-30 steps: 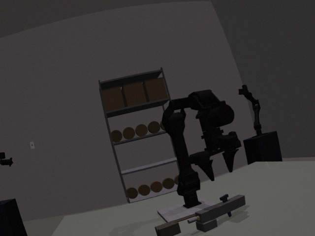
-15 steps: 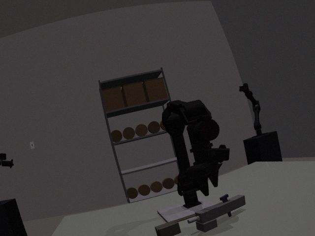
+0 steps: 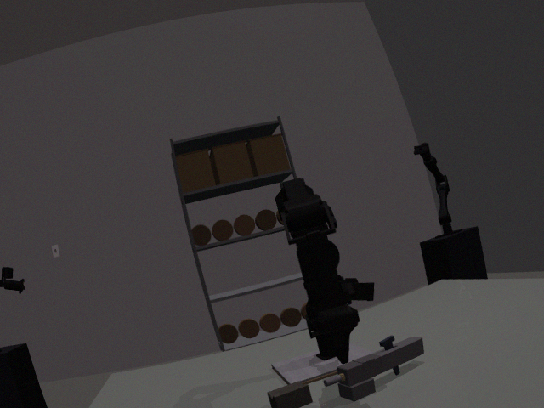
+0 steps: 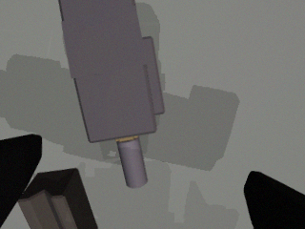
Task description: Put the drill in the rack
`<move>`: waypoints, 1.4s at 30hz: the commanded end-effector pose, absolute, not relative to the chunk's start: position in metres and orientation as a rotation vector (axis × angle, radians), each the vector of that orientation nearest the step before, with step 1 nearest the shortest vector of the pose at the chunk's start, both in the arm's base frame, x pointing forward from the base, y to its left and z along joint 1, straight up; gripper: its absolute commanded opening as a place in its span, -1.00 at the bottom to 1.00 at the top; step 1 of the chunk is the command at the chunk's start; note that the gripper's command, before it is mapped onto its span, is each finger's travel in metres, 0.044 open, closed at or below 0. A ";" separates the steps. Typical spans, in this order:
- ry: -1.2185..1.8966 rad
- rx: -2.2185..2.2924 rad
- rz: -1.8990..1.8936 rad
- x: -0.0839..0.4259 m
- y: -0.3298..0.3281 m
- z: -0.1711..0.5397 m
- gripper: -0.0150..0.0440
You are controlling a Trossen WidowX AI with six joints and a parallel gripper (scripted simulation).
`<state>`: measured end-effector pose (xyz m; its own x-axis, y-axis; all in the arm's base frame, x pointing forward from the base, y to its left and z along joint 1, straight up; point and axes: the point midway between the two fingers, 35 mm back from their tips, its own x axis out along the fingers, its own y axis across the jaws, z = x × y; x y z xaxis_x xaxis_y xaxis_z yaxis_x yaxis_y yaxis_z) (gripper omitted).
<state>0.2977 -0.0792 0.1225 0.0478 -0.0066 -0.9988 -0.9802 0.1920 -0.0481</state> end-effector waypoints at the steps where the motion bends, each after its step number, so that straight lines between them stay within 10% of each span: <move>1: 1.118 -1.351 1.300 0.293 -0.119 0.097 1.00; 42: 1.117 -1.351 1.301 0.294 -0.111 0.066 1.00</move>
<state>0.2946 -0.1120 0.0728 0.0326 -0.0064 -0.9994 -0.9855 -0.1669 -0.0311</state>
